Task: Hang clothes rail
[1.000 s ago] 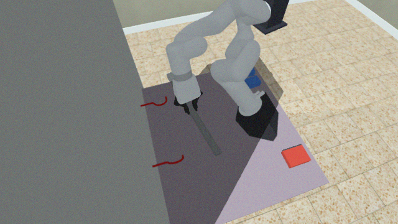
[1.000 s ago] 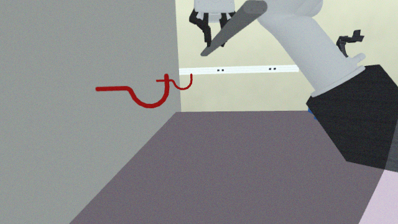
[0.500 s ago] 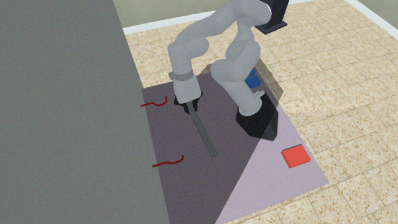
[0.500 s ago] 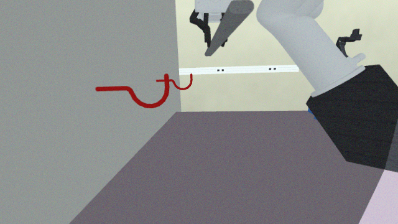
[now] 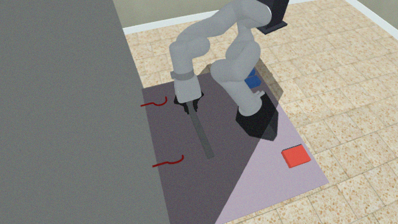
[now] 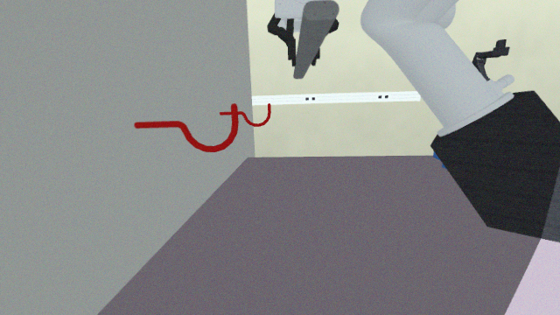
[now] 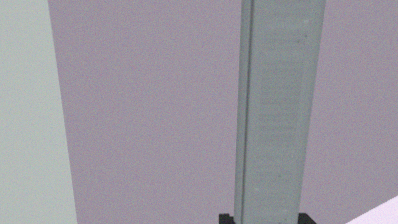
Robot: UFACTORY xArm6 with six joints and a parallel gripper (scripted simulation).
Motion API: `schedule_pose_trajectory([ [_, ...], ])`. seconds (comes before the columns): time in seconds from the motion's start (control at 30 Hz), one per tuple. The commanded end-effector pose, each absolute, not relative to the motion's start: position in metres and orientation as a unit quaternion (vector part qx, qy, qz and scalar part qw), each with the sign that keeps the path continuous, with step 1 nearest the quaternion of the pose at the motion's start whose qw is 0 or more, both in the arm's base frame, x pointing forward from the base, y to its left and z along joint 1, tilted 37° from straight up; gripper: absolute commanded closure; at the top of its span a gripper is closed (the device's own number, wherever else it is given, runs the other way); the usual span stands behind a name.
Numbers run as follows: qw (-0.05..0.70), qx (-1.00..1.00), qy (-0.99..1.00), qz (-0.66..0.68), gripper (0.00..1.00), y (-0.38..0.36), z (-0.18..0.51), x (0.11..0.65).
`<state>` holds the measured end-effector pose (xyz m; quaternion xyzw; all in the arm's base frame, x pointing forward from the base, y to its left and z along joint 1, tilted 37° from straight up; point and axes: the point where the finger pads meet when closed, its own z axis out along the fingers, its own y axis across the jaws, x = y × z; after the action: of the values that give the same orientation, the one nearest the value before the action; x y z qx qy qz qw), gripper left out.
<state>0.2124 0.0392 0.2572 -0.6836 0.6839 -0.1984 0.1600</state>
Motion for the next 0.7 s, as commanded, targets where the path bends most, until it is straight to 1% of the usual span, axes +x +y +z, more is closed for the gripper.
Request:
schedule_pose_trajectory([
  [0.0, 0.164, -0.679, 0.687, -0.200, 1.00, 0.0394, 0.2585, 0.2125],
  [0.67, 0.171, -0.667, 0.697, -0.201, 1.00, 0.0394, 0.2585, 0.2125],
])
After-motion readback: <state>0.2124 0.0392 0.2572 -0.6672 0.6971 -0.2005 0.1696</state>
